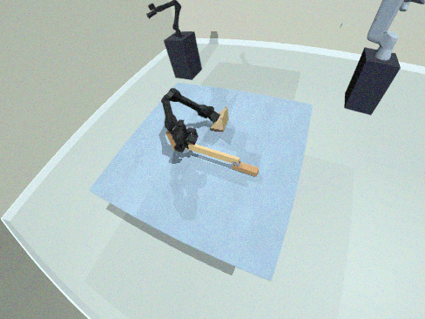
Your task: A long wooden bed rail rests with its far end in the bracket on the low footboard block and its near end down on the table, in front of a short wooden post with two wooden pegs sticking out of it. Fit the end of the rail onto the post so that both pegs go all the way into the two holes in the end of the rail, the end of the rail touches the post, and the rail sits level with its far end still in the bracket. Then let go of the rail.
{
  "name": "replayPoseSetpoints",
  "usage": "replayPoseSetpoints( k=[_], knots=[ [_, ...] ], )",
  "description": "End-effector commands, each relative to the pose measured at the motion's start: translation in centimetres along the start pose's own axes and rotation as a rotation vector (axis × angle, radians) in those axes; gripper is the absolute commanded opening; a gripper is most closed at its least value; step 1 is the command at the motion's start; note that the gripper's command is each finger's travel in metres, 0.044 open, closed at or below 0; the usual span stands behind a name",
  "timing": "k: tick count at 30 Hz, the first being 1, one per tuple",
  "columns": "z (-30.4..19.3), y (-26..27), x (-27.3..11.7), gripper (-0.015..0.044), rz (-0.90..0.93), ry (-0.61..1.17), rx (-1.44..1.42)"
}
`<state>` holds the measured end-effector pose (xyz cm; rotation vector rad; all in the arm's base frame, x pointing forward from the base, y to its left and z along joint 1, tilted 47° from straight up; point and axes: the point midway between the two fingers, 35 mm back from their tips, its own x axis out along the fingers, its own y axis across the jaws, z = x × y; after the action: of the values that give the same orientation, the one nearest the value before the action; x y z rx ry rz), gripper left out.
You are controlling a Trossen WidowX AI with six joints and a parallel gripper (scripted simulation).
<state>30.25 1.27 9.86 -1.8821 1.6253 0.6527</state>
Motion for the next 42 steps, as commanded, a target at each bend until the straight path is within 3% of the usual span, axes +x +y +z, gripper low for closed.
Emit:
replayPoseSetpoints(
  k=[1, 2, 19, 28, 42],
  knots=[
    [-0.3, 0.0, -0.1, 0.0000, -0.003, 0.005, -0.005],
    [-0.4, 0.0, -0.1, 0.0000, -0.003, 0.005, -0.005],
    [0.0, 0.0, 0.0, 0.0440, 0.000, -0.001, 0.000],
    [3.1, 0.0, -3.0, 0.0440, -0.002, 0.003, -0.005],
    [3.1, 0.0, -3.0, 0.0440, -0.002, 0.003, -0.005]
  ],
)
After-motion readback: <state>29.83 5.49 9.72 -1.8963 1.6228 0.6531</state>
